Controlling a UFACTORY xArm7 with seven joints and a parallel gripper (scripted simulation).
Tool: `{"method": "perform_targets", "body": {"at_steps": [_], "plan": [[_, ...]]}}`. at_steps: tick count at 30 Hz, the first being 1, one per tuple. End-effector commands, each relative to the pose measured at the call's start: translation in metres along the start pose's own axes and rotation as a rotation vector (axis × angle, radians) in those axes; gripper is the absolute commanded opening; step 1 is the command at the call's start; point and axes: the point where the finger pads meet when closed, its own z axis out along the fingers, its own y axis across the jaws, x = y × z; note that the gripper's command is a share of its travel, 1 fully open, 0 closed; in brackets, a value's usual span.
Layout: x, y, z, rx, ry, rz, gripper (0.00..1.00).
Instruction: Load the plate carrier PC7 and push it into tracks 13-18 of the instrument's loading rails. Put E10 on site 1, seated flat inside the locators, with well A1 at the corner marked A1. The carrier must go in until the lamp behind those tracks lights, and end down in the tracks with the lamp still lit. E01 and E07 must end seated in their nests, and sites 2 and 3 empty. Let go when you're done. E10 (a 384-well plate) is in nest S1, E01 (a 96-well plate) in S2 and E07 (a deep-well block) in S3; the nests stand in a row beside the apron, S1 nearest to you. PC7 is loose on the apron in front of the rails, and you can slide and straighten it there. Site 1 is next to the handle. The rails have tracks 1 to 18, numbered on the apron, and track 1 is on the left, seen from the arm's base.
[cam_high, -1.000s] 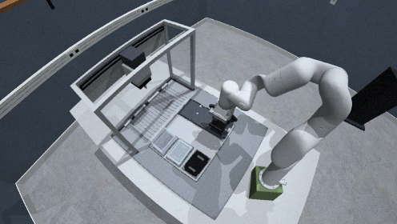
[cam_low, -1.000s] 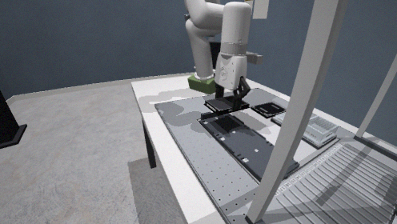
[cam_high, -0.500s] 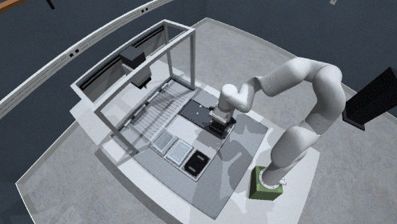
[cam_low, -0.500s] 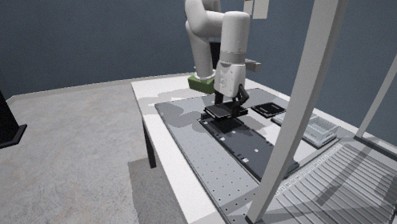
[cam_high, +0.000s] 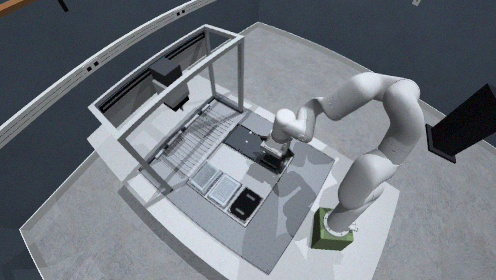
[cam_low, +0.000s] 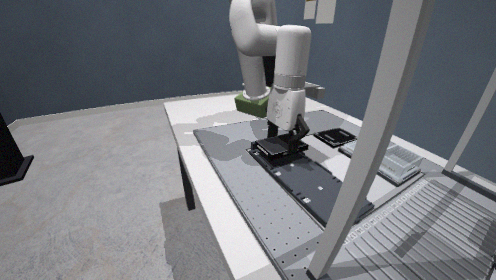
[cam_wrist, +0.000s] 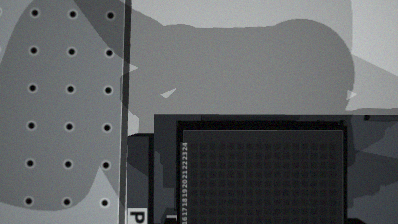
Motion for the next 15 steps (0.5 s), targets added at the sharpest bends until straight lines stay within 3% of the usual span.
{"method": "perform_targets", "body": {"at_steps": [1,15], "plan": [[-0.0005,0.0021,0.0042,-0.005,-0.004,0.0,0.0],[-0.0005,0.0021,0.0097,-0.005,-0.004,0.0,0.0]]}}
